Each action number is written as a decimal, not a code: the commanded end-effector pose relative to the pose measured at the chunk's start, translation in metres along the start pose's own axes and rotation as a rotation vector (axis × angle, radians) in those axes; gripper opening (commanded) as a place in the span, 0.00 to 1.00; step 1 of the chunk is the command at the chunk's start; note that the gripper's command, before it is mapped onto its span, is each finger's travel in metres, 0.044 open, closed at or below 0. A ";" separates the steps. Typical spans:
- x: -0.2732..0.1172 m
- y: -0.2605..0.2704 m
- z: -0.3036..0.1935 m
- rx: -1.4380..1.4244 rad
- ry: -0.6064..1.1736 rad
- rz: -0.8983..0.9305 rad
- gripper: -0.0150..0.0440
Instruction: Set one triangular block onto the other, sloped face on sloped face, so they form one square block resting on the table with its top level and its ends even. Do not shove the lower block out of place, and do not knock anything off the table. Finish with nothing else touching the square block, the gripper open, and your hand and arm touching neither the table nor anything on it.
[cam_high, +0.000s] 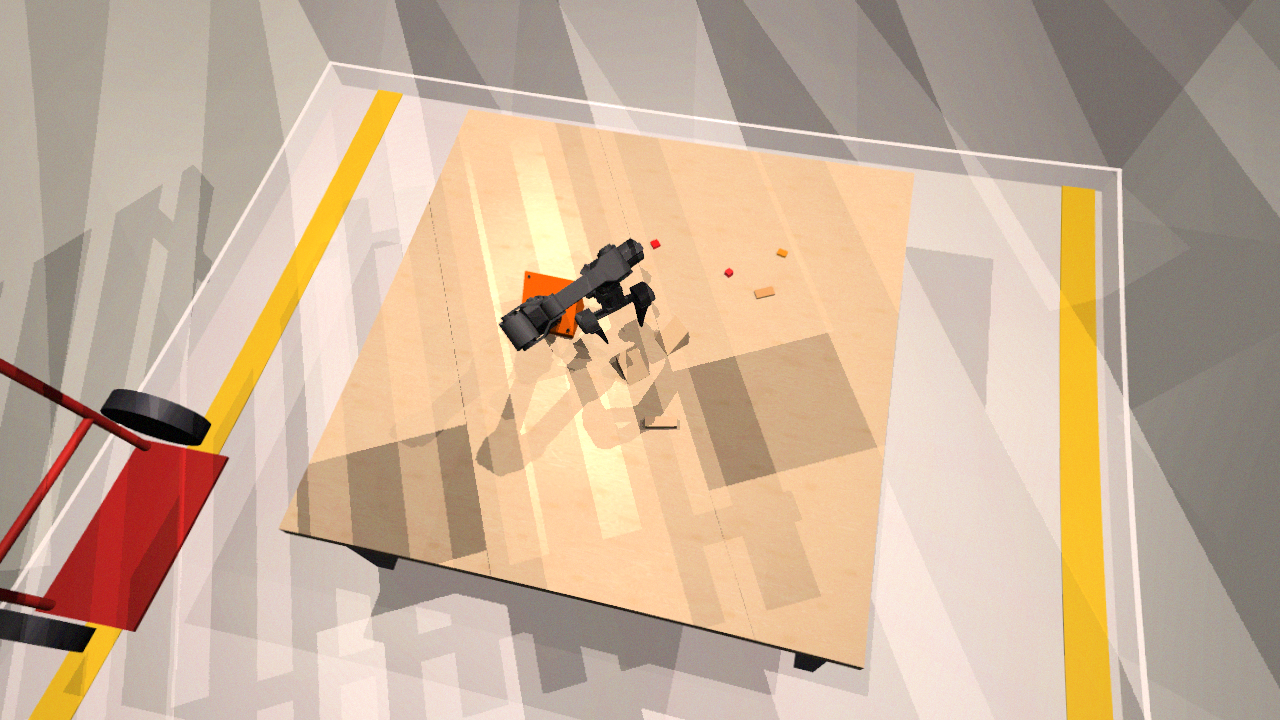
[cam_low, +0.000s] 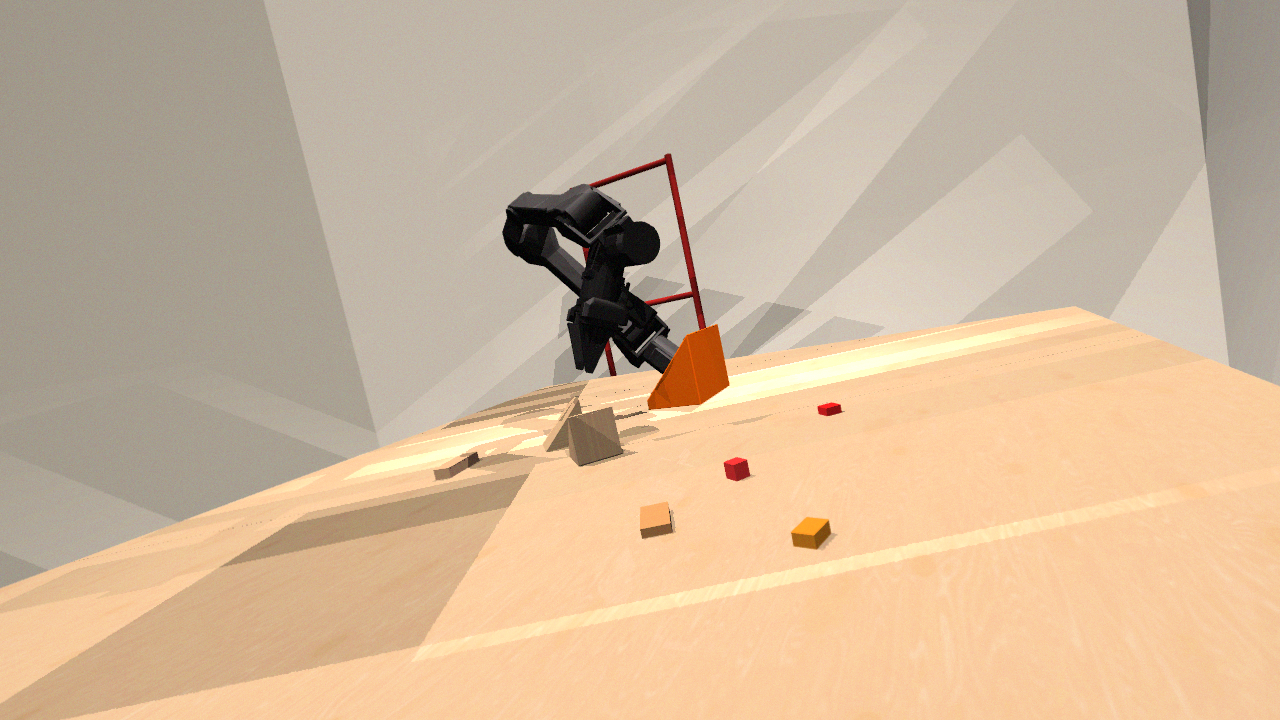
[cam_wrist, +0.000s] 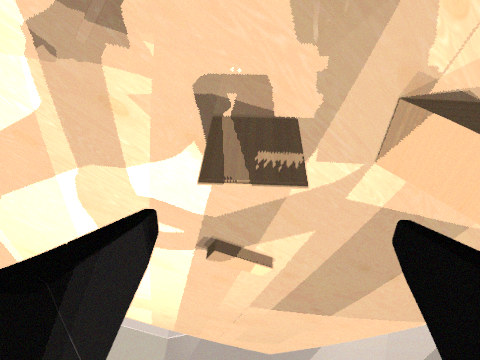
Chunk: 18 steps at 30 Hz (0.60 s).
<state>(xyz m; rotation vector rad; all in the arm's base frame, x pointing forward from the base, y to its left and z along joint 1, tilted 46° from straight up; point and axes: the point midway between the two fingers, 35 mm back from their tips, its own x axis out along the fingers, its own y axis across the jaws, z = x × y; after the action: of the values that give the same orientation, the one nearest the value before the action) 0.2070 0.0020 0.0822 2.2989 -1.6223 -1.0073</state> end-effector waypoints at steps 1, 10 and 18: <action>0.003 -0.001 0.001 -0.011 0.008 -0.004 1.00; 0.017 -0.005 0.003 -0.014 -0.006 -0.017 1.00; 0.030 -0.007 0.004 -0.016 -0.013 -0.026 1.00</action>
<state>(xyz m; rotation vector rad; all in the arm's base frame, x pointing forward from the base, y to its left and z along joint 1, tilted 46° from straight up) 0.2157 -0.0152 0.0651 2.3155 -1.5937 -1.0400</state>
